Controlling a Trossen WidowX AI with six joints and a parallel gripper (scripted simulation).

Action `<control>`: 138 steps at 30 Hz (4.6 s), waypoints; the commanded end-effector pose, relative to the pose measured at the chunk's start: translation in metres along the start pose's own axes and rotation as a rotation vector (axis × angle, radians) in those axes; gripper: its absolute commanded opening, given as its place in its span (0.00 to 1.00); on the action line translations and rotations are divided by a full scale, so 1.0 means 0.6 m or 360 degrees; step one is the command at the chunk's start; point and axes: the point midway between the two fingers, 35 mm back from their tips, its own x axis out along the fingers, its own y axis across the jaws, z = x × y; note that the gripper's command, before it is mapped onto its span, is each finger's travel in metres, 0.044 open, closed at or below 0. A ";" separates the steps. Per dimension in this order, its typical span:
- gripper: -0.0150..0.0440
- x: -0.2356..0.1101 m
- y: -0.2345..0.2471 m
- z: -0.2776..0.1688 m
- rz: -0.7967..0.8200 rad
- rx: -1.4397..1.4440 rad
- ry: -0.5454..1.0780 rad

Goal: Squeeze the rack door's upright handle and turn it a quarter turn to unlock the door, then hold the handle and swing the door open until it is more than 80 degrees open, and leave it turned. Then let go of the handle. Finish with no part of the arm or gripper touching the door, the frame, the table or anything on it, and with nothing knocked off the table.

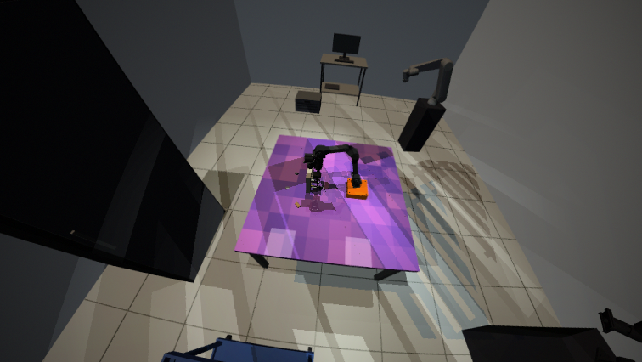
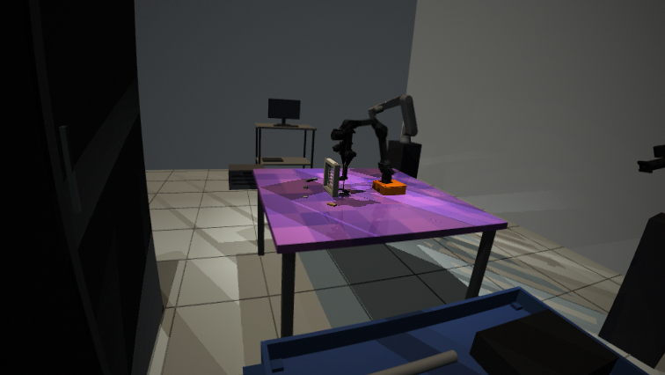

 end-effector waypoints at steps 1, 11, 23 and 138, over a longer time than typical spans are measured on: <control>0.76 0.014 -0.002 -0.001 -0.0010 0.0005 0.0002; 0.76 0.041 -0.002 -0.002 -0.0010 0.0005 0.0002; 0.76 0.070 -0.003 -0.005 -0.0010 0.0005 0.0002; 0.76 0.070 -0.003 -0.005 -0.0006 -0.2223 0.0009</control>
